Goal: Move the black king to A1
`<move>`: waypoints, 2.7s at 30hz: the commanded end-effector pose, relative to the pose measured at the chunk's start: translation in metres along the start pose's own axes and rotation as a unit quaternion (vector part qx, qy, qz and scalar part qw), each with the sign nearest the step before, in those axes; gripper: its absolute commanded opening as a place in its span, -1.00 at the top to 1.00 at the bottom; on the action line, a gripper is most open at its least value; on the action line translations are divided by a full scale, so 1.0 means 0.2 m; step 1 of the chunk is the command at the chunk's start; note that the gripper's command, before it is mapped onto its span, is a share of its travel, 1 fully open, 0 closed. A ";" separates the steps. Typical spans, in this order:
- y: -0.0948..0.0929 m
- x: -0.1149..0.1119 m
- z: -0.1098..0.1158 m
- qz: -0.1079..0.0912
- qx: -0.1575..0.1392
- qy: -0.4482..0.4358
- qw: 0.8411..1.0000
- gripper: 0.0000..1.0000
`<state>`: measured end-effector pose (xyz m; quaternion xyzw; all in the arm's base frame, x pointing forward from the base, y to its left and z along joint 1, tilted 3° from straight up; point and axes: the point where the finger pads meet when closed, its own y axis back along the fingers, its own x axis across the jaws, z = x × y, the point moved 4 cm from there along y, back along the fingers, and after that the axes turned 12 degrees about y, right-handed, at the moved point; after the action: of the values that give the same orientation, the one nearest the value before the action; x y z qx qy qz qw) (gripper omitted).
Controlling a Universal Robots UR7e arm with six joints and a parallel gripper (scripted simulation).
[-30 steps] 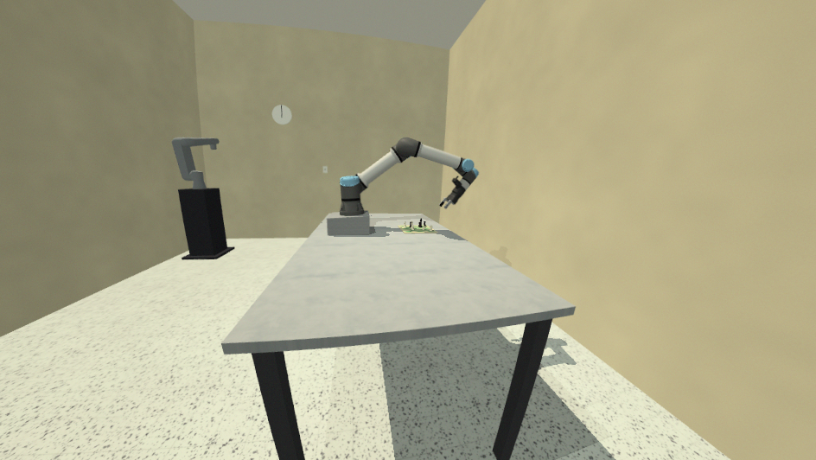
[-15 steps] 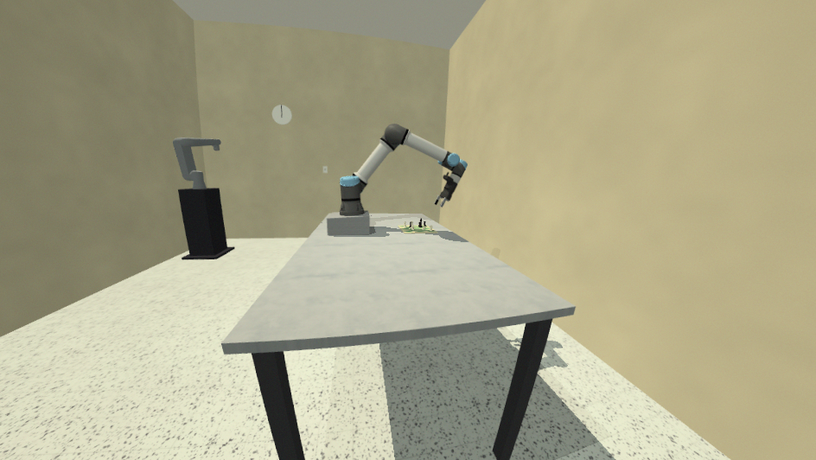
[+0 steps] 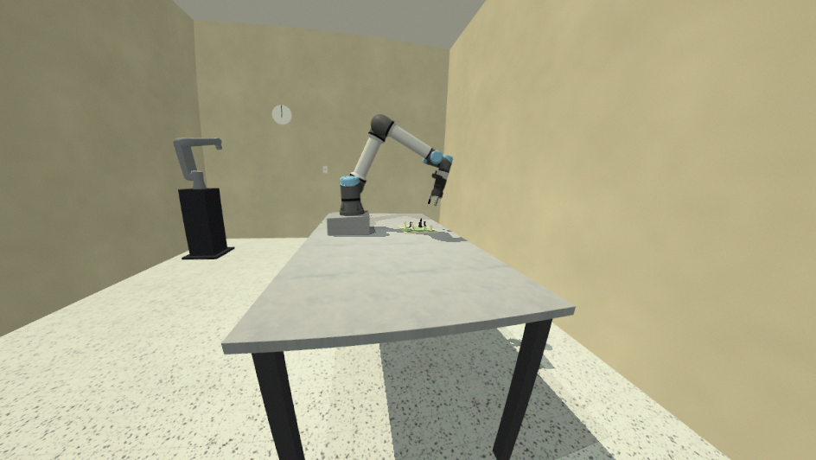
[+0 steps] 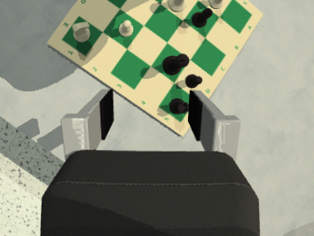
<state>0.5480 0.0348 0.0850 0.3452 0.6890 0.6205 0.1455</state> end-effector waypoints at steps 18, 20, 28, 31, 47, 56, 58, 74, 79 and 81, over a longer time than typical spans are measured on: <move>-0.08 0.29 -0.17 -0.086 -0.065 0.090 0.990 -1.00; -0.09 0.30 -0.18 -0.089 -0.067 0.093 0.989 -1.00; -0.10 0.33 -0.19 -0.096 -0.071 0.100 0.988 -1.00; -0.10 0.33 -0.20 -0.098 -0.072 0.102 0.987 -1.00; -0.10 0.33 -0.20 -0.098 -0.072 0.102 0.987 -1.00; -0.23 0.32 -0.19 -0.096 -0.072 0.102 0.988 -1.00; -0.25 0.31 -0.18 -0.095 -0.072 0.102 0.988 -1.00; -0.26 0.31 -0.18 -0.097 -0.072 0.102 0.987 -0.58; -0.26 0.31 -0.18 -0.096 -0.072 0.102 0.987 -0.58; -0.26 0.31 -0.18 -0.096 -0.072 0.102 0.987 -0.58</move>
<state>0.4665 0.0492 0.0583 0.1993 0.6840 0.6835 0.1589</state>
